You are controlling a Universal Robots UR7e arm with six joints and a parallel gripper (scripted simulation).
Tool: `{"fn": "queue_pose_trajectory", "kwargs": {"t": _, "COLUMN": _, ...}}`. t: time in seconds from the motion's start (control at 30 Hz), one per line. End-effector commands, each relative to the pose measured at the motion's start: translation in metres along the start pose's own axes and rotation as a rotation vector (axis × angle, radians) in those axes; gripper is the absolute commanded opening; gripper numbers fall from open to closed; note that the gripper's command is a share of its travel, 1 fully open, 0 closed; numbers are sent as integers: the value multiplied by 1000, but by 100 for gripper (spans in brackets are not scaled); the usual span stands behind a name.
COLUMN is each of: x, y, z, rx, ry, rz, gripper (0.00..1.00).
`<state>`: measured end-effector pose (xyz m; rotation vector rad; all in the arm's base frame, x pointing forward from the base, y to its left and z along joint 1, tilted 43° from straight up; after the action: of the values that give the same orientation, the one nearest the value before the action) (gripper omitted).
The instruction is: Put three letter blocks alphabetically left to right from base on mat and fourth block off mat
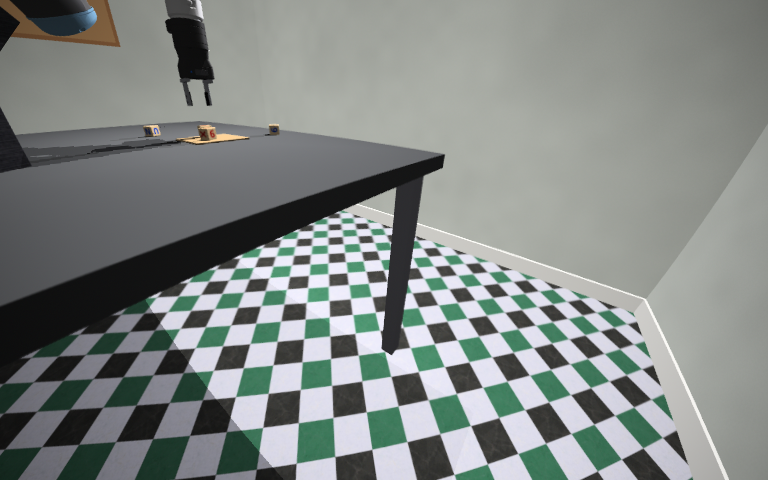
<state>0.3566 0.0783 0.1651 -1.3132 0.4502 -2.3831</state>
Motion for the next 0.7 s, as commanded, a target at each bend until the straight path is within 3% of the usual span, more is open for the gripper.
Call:
{"fn": "queue_pose_trajectory", "kwargs": {"t": 0.0, "x": 5, "y": 0, "z": 0, "rx": 0, "ry": 0, "rz": 0, "gripper": 87}}
{"fn": "queue_pose_trajectory", "kwargs": {"t": 0.43, "x": 9, "y": 0, "z": 0, "rx": 0, "ry": 0, "rz": 0, "gripper": 87}}
{"fn": "queue_pose_trajectory", "kwargs": {"t": 0.47, "x": 9, "y": 0, "z": 0, "rx": 0, "ry": 0, "rz": 0, "gripper": 100}}
{"fn": "queue_pose_trajectory", "kwargs": {"t": 0.67, "x": 9, "y": 0, "z": 0, "rx": 0, "ry": 0, "rz": 0, "gripper": 100}}
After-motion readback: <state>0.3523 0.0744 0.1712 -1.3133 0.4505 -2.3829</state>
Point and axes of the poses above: the point where the finger pads meet when closed, its own x axis back along the fingers, its own z axis across the jaws, y = z × x, the point moved 9 cm from there along x, back along the fingers, and after that the axes turned 5 degrees about -x, right-handed, at the moved point
